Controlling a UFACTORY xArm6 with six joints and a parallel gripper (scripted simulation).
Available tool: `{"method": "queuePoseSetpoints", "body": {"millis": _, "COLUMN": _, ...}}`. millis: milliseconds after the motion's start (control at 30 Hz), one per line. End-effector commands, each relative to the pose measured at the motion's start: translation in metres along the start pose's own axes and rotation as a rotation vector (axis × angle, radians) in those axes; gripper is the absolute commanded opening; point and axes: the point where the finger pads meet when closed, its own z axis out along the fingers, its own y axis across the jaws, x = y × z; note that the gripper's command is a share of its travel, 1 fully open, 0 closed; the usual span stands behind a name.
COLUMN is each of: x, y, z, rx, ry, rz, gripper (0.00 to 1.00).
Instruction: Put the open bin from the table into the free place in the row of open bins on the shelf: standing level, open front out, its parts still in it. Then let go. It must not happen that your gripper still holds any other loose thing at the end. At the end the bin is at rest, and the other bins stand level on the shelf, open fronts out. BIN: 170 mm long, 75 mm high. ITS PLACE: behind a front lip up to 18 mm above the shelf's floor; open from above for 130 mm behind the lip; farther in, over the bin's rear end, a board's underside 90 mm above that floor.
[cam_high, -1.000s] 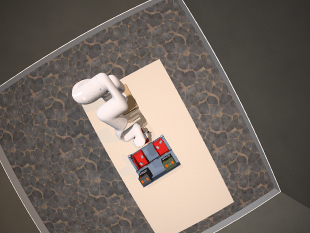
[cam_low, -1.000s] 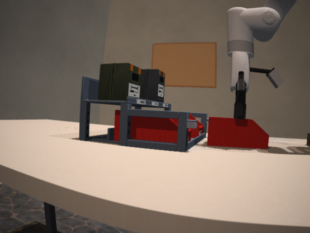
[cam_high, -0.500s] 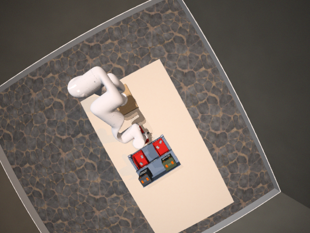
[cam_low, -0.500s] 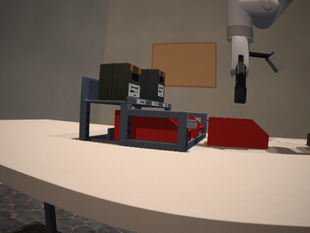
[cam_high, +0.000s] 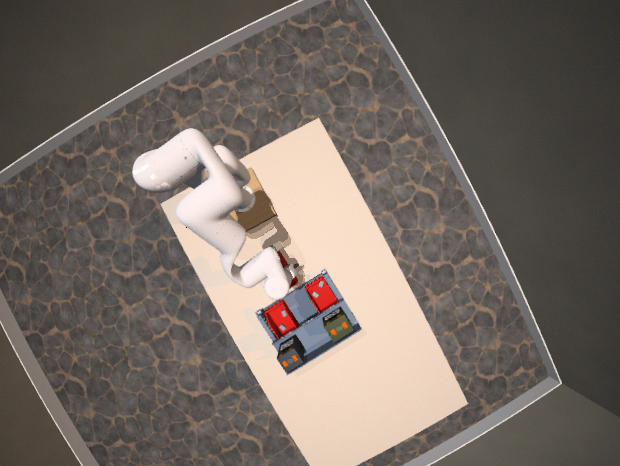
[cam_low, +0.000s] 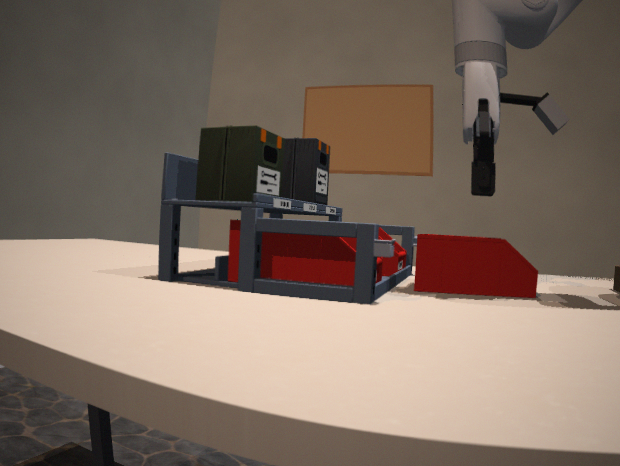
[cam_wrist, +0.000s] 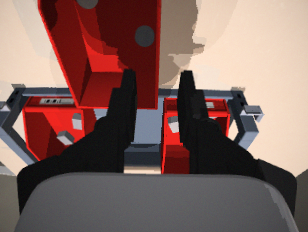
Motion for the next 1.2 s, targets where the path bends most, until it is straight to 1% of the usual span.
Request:
{"method": "queuePoseSetpoints", "body": {"millis": 0, "x": -0.002, "y": 0.0, "z": -0.002, "rx": 0.0, "ry": -0.005, "rz": 0.0, "gripper": 0.33}}
{"method": "queuePoseSetpoints", "body": {"millis": 333, "x": -0.002, "y": 0.0, "z": -0.002, "rx": 0.0, "ry": -0.005, "rz": 0.0, "gripper": 0.33}}
{"method": "queuePoseSetpoints", "body": {"millis": 500, "x": -0.036, "y": -0.02, "z": 0.002, "rx": 0.001, "ry": -0.005, "rz": -0.26, "gripper": 0.33}}
{"method": "queuePoseSetpoints", "body": {"millis": 900, "x": -0.036, "y": -0.02, "z": 0.002, "rx": 0.001, "ry": -0.005, "rz": -0.26, "gripper": 0.33}}
{"method": "queuePoseSetpoints", "body": {"millis": 1067, "x": -0.083, "y": -0.047, "z": 0.006, "rx": 0.003, "ry": -0.006, "rz": -0.515, "gripper": 0.33}}
{"method": "queuePoseSetpoints", "body": {"millis": 1167, "x": -0.083, "y": -0.047, "z": 0.006, "rx": 0.003, "ry": -0.006, "rz": -0.515, "gripper": 0.33}}
